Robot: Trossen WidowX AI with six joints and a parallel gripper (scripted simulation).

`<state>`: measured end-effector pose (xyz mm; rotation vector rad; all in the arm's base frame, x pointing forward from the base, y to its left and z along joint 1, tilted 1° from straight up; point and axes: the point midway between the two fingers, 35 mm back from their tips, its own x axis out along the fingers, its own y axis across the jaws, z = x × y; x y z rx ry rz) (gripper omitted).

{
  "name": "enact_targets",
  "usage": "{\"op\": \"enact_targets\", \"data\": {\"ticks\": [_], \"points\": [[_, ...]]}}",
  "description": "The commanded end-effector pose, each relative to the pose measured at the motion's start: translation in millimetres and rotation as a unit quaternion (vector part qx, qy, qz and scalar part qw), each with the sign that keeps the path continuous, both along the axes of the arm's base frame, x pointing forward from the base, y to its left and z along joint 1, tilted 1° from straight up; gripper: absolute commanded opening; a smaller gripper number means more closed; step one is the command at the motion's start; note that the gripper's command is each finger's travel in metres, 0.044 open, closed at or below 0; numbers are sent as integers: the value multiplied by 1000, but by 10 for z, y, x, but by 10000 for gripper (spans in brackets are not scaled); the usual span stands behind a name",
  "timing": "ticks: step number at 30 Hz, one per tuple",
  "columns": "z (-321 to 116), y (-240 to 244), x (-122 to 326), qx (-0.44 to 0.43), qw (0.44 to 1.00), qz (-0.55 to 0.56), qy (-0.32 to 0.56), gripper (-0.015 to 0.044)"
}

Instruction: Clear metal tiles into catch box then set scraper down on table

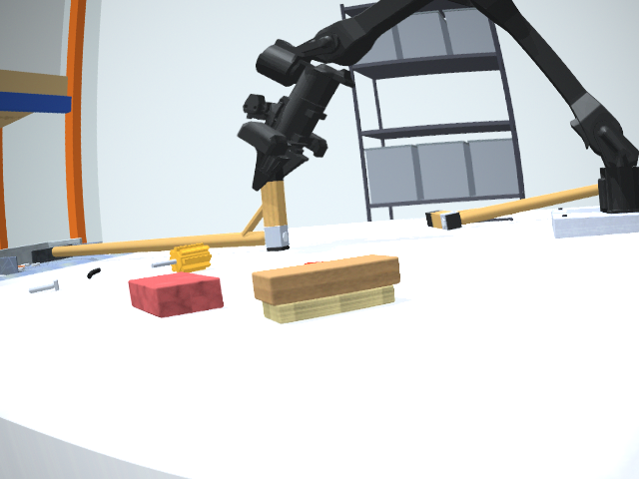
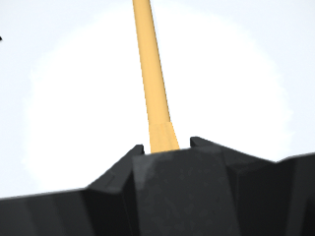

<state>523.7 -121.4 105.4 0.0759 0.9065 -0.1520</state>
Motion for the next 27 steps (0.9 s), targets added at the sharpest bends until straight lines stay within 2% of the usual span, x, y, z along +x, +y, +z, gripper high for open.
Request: {"op": "enact_targets", "data": {"ticks": [1, 27], "points": [[57, 4, -68, -1, 1000, 0, -4, 0], [144, 42, -439, -1, 1000, 0, -4, 0]]}}
